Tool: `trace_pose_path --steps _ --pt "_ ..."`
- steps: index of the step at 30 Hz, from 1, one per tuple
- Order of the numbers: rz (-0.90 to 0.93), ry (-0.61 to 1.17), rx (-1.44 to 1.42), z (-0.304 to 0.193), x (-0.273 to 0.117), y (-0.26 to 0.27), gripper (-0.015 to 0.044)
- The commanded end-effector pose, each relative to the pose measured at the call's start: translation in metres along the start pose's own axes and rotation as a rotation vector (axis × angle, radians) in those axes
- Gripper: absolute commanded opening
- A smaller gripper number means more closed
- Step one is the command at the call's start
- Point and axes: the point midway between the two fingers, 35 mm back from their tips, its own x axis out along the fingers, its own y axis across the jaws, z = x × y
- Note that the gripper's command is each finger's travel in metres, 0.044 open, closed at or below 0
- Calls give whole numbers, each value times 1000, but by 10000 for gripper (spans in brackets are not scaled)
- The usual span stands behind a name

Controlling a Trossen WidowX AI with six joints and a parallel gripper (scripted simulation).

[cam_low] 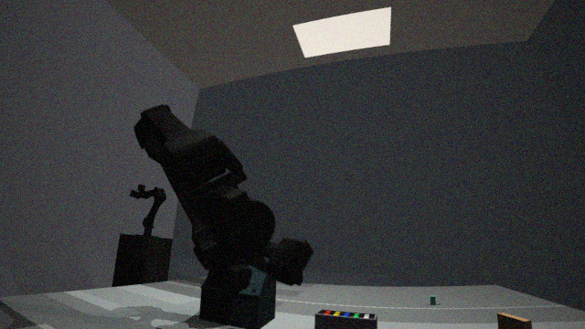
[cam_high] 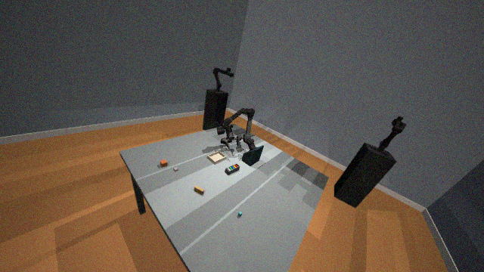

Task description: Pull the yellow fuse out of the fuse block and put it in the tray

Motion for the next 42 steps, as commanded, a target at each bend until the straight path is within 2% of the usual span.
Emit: trace_pose_path --steps 1,3,12,17,22,27,42 --pt "-7 -4 -22 0 1 0 374" --pt "-64 -38 -199 1 8 3 321" --pt "-532 -146 -1469 -9 65 22 85" --pt "-876 -120 -2173 -27 99 31 74" --pt "-1303 -30 -2782 -52 132 35 74" --pt "-1634 60 -3084 -71 151 32 74" --pt "-1642 62 -3089 -69 150 32 74"
